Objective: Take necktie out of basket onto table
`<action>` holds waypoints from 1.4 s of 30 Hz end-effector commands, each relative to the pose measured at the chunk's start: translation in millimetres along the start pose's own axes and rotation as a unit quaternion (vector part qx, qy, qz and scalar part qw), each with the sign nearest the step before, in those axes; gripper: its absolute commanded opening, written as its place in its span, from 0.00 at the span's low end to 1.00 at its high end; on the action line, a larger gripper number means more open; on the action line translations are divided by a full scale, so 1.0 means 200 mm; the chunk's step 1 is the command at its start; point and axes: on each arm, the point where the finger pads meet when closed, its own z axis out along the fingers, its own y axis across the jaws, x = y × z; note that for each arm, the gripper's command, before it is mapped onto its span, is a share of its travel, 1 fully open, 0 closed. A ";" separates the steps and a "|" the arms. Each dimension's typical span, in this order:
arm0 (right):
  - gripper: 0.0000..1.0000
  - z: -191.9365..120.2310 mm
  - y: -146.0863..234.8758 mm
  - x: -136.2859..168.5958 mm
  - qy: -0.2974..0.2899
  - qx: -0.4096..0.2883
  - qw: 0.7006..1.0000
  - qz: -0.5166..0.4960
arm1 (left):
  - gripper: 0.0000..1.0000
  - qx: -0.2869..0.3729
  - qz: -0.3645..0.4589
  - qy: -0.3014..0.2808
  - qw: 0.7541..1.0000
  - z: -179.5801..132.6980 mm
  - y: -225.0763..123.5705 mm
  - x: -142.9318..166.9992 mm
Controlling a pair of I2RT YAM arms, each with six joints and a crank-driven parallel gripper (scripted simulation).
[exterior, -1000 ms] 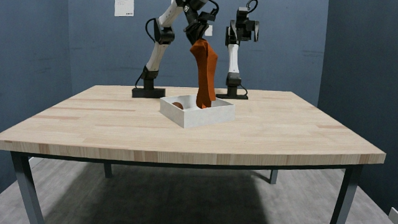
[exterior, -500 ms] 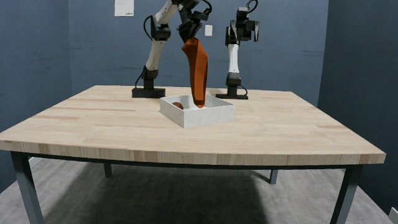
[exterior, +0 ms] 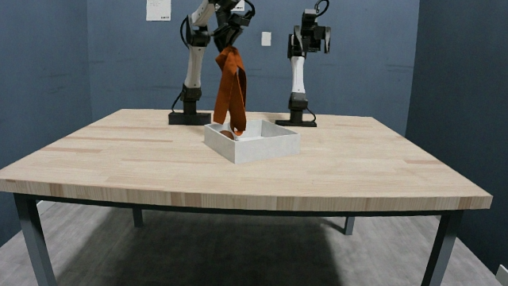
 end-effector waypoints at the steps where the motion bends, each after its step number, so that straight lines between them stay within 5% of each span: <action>1: 0.05 -0.11 -0.03 0.06 0.158 -0.047 0.986 -0.009 | 1.00 0.000 0.000 0.000 1.000 0.00 0.00 0.00; 42: 0.05 -0.53 -0.52 1.11 0.172 -0.014 0.985 -0.006 | 1.00 0.000 0.000 0.000 1.000 0.00 0.00 0.00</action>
